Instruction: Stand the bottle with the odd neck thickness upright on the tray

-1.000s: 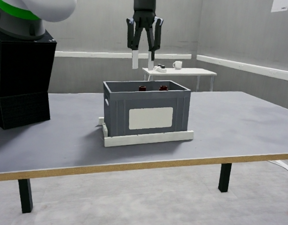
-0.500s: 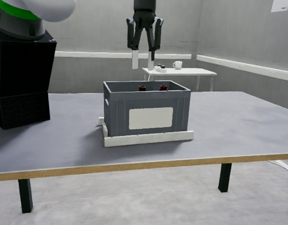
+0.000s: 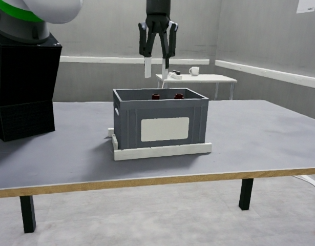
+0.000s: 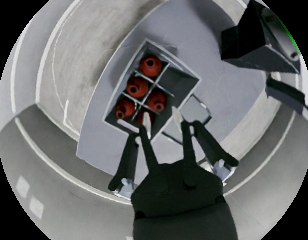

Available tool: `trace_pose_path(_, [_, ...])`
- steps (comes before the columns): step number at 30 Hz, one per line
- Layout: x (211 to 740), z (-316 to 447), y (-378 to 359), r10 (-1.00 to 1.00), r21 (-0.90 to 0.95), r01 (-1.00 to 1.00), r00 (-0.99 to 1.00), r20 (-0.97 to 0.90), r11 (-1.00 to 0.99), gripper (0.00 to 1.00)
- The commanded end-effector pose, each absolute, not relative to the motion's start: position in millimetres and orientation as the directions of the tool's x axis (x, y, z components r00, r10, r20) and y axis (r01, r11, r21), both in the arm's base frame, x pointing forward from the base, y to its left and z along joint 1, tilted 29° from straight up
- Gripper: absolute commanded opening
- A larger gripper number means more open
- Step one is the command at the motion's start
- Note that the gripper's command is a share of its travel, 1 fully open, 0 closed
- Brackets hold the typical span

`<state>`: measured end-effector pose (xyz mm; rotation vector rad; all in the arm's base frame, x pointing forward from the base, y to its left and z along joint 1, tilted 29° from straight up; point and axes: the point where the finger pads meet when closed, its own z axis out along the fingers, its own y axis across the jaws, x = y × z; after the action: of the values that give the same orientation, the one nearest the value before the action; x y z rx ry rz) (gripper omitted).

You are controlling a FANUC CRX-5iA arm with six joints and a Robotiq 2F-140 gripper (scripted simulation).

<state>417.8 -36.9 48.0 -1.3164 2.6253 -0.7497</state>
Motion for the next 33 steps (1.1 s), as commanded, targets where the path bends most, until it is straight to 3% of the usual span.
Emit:
trace_pose_path(1, [419, 45, -38, -0.778, -0.476, -0.723, -0.617, 0.118, 0.502, 0.44])
trace_pose_path(33, [430, 18, -49, -0.778, -0.476, -0.723, -0.617, 0.118, 0.502, 0.44])
